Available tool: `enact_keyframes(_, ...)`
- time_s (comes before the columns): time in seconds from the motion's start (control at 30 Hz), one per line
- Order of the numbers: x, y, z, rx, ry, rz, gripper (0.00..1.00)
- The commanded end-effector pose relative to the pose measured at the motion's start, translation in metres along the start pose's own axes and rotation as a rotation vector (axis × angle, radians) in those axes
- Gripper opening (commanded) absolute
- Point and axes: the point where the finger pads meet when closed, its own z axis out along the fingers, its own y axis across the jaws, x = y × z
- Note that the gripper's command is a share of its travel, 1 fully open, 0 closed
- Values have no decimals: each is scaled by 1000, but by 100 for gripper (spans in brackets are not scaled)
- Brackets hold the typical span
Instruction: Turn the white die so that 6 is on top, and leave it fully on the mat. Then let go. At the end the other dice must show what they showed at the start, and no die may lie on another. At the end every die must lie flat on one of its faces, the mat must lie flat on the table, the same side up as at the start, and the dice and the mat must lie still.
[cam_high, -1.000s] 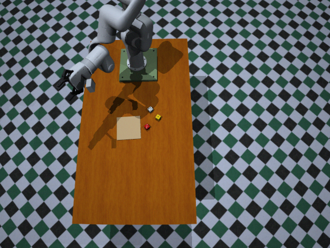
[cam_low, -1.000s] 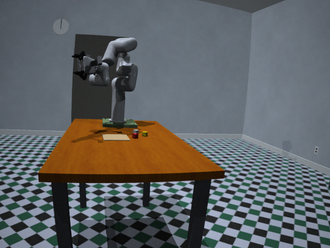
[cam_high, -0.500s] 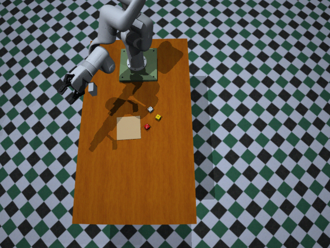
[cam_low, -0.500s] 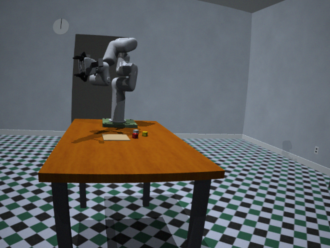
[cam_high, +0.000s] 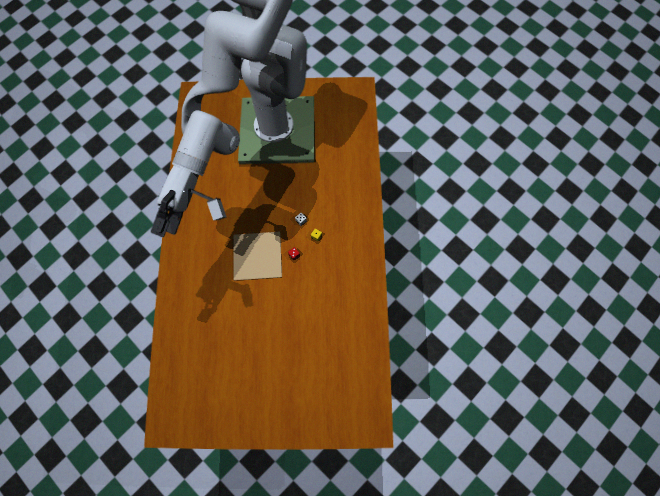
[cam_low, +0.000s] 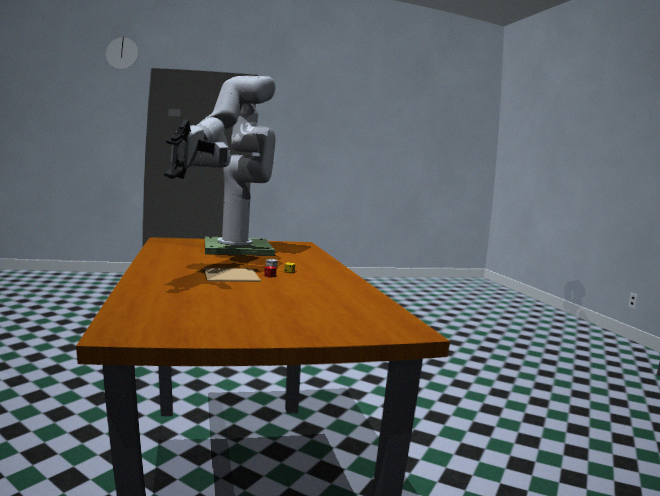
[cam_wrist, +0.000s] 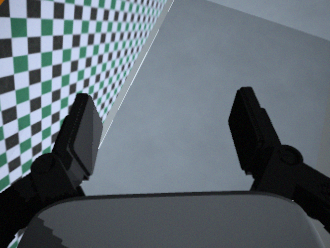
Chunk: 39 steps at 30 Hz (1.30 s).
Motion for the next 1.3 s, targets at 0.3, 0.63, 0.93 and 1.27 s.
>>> enact_keyframes(0.3,78,-32,19,224,203,-329,100)
enact_keyframes(0.63,145,-68,8,379,426,-651,100)
enact_keyframes(0.93,187,-94,-13,467,604,-885,100)
enact_keyframes(1.27,227,-123,-50,547,840,-1167,100)
